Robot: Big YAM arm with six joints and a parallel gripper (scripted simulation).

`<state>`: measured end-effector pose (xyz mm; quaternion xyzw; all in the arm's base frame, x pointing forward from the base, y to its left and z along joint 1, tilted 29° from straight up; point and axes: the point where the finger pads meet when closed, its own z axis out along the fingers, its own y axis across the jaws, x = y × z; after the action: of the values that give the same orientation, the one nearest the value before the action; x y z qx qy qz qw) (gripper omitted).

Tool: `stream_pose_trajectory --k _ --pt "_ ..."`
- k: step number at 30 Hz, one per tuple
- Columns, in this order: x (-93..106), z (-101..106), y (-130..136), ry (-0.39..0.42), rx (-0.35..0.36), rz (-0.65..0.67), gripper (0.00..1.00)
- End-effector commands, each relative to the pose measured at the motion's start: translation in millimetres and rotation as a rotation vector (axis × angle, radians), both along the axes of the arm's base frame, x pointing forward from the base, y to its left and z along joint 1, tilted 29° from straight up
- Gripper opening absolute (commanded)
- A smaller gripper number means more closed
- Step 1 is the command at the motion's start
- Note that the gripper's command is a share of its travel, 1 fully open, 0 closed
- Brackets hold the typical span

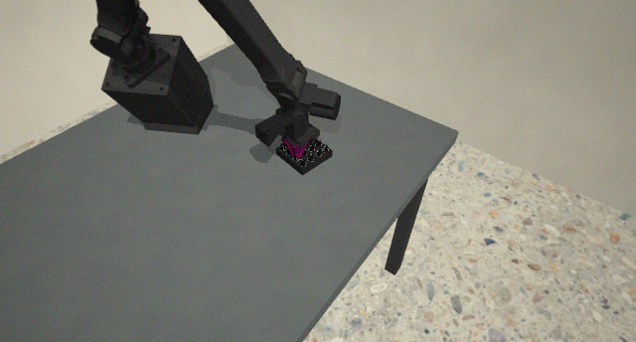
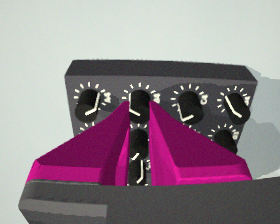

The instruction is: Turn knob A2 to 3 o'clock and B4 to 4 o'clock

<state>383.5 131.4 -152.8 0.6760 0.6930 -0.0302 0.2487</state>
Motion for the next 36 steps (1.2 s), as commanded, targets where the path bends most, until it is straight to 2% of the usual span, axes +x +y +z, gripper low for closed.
stream_pose_trajectory --k 1,10,11,32,36 --pt "19.1 12.6 11.3 -0.057 0.03 -0.015 0.08" --pt "19.1 12.6 11.3 -0.057 0.03 -0.015 0.08" --pt "19.1 12.6 11.3 -0.057 0.03 -0.015 0.18" --pt "19.2 13.9 12.2 -0.057 0.03 -0.014 0.18" --pt "13.1 18.8 19.6 -0.047 0.024 0.005 0.18"
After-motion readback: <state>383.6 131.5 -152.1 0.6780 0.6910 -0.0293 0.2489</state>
